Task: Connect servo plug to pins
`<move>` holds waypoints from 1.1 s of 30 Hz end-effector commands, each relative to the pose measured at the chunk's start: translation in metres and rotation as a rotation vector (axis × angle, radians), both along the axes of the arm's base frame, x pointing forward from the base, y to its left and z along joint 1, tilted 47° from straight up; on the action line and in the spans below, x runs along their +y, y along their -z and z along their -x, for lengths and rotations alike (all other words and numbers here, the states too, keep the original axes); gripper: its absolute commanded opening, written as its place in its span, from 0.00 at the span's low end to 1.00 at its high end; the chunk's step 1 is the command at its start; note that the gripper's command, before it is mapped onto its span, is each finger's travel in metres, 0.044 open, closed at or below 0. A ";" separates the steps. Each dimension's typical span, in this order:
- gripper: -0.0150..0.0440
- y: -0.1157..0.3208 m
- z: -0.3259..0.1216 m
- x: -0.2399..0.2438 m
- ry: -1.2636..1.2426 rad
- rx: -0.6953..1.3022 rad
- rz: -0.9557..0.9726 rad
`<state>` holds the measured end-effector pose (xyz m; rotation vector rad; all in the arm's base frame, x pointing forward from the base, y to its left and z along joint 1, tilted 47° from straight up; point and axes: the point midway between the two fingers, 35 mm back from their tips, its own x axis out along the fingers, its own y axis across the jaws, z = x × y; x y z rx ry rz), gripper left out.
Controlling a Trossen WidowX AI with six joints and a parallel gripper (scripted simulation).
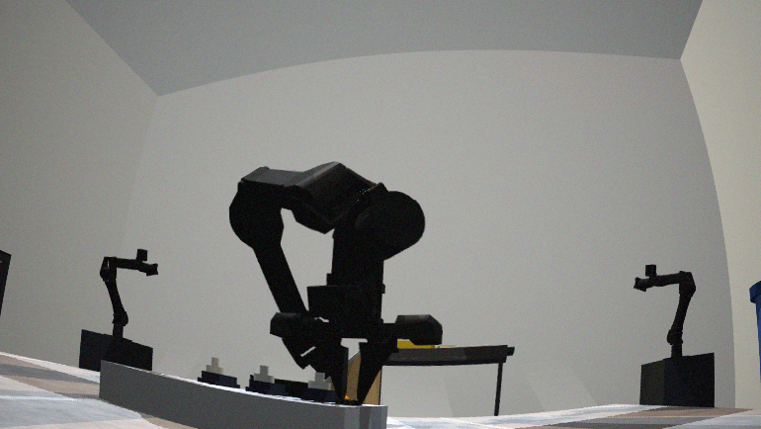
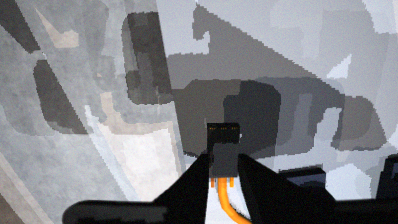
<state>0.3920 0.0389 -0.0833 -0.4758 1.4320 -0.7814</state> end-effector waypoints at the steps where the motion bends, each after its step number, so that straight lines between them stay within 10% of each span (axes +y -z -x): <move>1: 0.25 -0.005 0.000 0.005 -0.001 0.004 0.002; 33: 0.25 -0.073 0.051 0.034 -0.028 0.036 -0.002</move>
